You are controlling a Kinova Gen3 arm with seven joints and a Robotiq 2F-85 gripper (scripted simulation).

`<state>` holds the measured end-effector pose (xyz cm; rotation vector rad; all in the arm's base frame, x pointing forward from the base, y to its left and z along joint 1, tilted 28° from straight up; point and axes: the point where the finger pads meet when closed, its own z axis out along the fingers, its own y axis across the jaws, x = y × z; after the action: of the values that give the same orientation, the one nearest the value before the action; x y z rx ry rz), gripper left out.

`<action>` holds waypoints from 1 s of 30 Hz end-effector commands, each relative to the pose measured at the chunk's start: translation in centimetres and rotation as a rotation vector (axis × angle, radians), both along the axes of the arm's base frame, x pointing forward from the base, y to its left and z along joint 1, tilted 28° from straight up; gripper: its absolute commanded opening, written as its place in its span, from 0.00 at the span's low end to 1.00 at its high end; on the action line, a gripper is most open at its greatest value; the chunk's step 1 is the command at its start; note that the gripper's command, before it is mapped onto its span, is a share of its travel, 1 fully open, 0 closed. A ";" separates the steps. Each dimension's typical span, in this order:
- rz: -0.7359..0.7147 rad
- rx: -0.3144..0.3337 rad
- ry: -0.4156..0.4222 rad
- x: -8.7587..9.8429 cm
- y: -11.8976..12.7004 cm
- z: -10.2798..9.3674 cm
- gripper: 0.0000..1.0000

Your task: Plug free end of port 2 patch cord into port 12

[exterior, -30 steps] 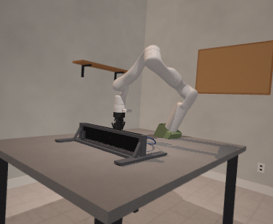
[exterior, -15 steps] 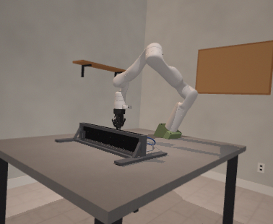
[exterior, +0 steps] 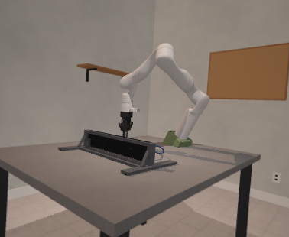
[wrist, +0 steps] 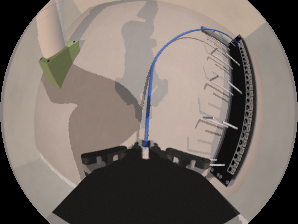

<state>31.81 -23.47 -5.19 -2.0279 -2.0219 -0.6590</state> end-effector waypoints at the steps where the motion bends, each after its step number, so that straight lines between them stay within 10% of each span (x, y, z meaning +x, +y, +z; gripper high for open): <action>1: -0.001 -0.003 -0.004 0.1 -0.2 0.3 0.00; 30: -0.002 -0.004 -0.004 0.0 -0.5 0.8 0.00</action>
<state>31.76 -23.87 -4.48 -2.0307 -2.0242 -0.6606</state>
